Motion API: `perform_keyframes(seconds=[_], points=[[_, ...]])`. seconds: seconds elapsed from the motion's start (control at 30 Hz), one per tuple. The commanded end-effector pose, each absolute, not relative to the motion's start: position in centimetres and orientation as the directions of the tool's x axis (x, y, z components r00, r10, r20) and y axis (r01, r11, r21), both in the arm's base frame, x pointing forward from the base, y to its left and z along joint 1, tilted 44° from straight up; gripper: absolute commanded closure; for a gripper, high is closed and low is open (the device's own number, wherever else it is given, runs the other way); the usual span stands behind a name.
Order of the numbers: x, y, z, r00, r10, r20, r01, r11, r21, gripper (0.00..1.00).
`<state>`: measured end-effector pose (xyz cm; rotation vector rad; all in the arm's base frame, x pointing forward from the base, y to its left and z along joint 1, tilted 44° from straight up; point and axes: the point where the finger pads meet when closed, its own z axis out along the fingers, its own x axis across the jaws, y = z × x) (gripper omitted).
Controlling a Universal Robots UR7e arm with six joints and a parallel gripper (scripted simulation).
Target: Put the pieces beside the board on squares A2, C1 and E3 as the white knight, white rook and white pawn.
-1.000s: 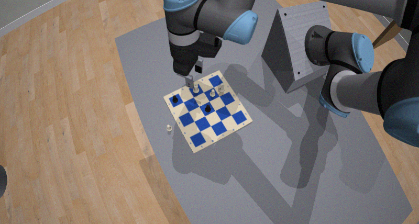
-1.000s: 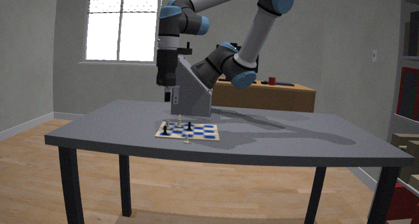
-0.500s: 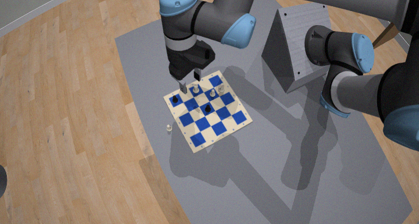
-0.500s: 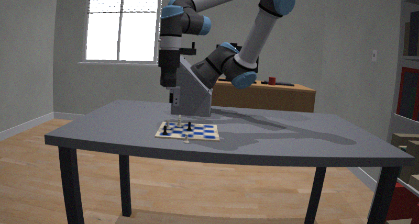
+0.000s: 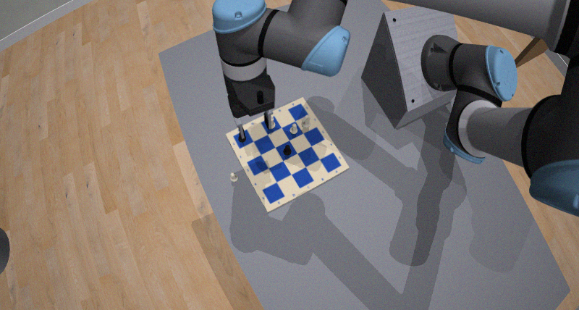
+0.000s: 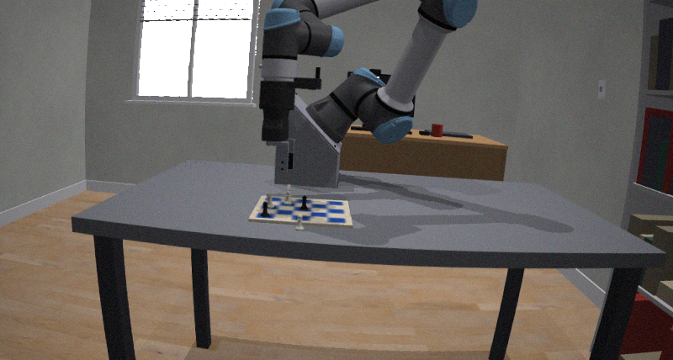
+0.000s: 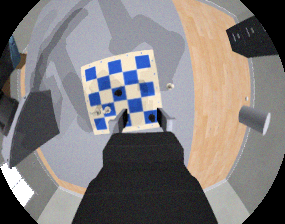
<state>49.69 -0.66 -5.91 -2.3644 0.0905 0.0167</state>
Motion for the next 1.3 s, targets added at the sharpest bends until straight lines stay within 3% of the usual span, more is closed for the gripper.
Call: perform_keyframes(seconds=[0.0, 0.23, 0.6, 1.27], points=[[51.4, -0.1, -5.2, 0.941, -0.257, -0.221, -0.339, -0.68, -0.65, 0.0], [52.6, 0.3, -4.9, 0.852, -0.39, -0.348, -0.523, -0.614, -0.591, 0.0], [54.8, 1.3, -4.3, 0.556, -0.61, -0.564, -0.831, -0.395, -0.393, 0.0], [56.8, 2.3, -3.8, 0.049, -0.724, -0.688, -0.999, -0.025, -0.045, 0.0]])
